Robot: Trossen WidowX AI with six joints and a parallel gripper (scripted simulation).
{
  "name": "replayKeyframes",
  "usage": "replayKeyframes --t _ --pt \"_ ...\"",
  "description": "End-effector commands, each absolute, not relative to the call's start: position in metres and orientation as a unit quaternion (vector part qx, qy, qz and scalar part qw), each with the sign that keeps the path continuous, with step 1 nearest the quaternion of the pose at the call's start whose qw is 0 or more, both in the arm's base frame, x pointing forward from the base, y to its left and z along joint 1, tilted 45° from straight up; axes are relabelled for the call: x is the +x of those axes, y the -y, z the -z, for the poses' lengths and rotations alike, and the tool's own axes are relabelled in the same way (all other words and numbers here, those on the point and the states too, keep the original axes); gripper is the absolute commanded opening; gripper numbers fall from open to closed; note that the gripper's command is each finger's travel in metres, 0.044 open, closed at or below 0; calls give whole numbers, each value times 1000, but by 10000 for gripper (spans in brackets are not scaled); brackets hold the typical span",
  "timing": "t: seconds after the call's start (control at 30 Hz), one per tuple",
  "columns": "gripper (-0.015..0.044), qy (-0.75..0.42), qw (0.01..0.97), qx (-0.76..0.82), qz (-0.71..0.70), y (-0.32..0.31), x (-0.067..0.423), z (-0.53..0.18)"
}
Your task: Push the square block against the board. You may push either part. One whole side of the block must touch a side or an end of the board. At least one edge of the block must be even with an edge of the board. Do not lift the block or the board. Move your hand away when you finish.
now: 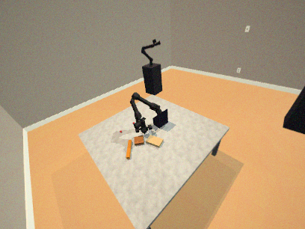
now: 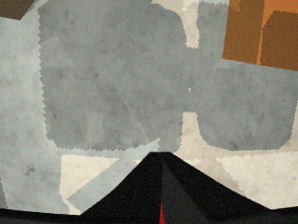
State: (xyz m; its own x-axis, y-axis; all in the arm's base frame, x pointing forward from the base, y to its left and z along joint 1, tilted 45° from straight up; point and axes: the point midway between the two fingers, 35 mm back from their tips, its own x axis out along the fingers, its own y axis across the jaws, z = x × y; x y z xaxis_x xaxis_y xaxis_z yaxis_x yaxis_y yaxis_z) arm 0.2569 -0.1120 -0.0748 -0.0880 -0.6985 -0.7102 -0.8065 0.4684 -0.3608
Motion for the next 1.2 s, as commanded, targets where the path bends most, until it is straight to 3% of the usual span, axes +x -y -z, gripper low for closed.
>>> replayKeyframes --t 0.0,1.17 --pt "0 -735 440 -513 -61 114 255 72" --pt "0 -735 439 -513 -61 130 239 55"
